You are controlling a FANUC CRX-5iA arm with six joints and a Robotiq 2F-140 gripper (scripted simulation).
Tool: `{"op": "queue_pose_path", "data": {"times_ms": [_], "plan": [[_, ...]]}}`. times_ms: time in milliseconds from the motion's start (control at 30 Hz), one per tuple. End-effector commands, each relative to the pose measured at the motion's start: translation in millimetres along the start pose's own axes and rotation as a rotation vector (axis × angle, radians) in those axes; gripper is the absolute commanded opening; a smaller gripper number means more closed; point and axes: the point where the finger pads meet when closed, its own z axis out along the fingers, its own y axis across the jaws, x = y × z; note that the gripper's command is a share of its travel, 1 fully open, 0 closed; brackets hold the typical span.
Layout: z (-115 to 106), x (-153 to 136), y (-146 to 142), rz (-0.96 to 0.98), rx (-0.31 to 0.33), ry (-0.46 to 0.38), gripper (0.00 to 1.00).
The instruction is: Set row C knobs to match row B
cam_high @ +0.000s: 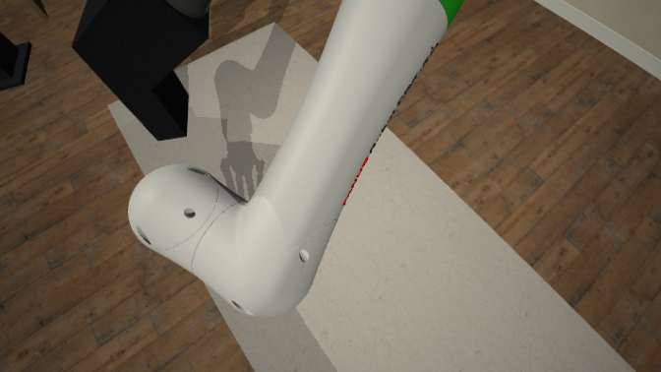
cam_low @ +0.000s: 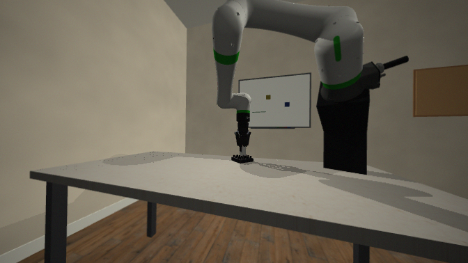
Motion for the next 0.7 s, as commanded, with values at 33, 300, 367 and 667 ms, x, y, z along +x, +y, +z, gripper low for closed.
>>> {"op": "queue_pose_path", "data": {"times_ms": [33,300,367,667], "plan": [[-0.2,0.2,0.1,0.0,0.0,0.0,0.12],[-0.2,0.2,0.1,0.0,0.0,0.0,0.12],[-0.2,0.2,0.1,0.0,0.0,0.0,0.12],[-0.2,0.2,0.1,0.0,0.0,0.0,0.05]]}}
